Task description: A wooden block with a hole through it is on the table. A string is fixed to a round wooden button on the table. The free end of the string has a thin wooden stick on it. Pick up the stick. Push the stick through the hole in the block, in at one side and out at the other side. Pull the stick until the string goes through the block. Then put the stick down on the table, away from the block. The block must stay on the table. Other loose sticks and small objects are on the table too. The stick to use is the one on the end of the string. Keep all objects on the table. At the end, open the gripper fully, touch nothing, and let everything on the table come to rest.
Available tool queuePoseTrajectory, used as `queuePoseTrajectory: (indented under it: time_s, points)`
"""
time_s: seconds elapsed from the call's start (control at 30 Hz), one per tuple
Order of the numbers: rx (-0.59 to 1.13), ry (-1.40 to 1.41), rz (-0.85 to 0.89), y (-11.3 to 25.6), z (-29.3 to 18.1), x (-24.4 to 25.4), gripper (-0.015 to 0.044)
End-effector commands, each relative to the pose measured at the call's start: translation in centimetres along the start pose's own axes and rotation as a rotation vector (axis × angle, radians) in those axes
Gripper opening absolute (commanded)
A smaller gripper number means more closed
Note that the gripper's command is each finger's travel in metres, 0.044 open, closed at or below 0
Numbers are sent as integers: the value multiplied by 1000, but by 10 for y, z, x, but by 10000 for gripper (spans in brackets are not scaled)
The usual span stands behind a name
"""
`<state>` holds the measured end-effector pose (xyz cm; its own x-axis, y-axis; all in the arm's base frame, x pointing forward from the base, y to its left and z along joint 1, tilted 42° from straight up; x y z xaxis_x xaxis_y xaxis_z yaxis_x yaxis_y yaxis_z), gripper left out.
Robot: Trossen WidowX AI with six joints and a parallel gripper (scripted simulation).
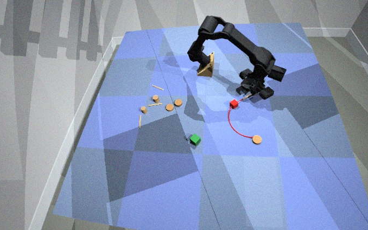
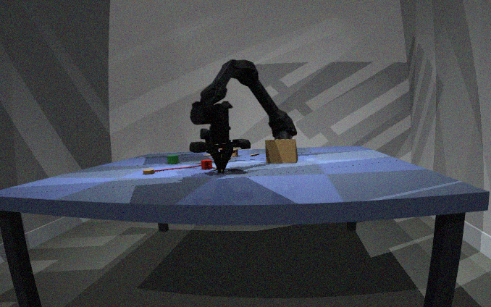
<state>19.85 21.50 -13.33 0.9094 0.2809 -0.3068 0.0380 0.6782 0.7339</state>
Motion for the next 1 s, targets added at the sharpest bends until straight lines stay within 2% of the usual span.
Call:
queuePoseTrajectory:
  time_s: [0.0, 0.6, 0.87, 0.97]
  points:
    - [8, -8, -3, -2, -2, 0, 0]
    - [8, -8, -3, -2, -2, 0, 0]
    - [0, 0, 2, 10, 0, 1, 210]
    - [2, -1, 8, 57, 1, 4, 210]
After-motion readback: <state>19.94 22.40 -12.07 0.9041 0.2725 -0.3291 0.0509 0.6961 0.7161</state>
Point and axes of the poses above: the point midway between the two fingers, 35 mm back from their tips, its own y axis back along the fingers, its own x axis across the jaws, z = x × y, the point moved 7 cm from there along y, back along the fingers, and after that the axes turned 10 degrees about -y, right-handed, at the moved point
